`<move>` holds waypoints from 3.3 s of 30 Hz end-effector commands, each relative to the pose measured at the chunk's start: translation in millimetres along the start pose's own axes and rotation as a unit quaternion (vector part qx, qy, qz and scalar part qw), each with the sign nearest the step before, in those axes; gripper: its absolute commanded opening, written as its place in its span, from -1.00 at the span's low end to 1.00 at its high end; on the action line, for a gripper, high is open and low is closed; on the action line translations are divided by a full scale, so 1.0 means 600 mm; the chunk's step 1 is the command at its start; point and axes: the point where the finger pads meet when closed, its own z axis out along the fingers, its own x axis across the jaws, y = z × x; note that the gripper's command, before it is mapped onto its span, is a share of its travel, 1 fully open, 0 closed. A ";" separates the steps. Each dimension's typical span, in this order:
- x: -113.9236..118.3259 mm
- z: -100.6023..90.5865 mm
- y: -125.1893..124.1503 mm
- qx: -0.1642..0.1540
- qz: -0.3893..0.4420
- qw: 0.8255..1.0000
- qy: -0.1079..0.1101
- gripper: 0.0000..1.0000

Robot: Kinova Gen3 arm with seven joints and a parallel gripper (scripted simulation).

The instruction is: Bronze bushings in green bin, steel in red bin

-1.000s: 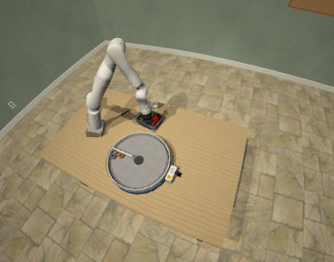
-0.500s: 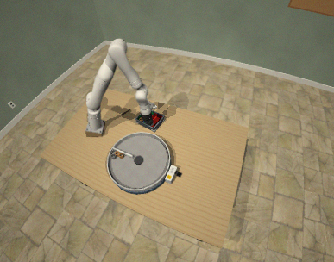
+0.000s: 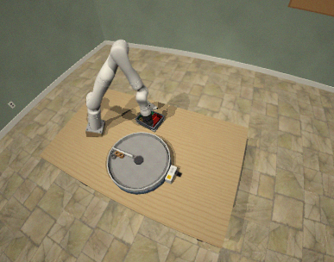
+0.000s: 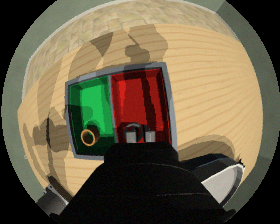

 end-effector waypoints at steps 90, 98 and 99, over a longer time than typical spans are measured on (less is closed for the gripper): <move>0.001 0.002 0.002 -0.001 0.001 1.000 0.000 -0.16; 0.001 -0.007 0.003 -0.001 0.001 1.000 0.000 -0.16; 0.001 -0.007 0.003 -0.001 0.001 1.000 0.000 -0.16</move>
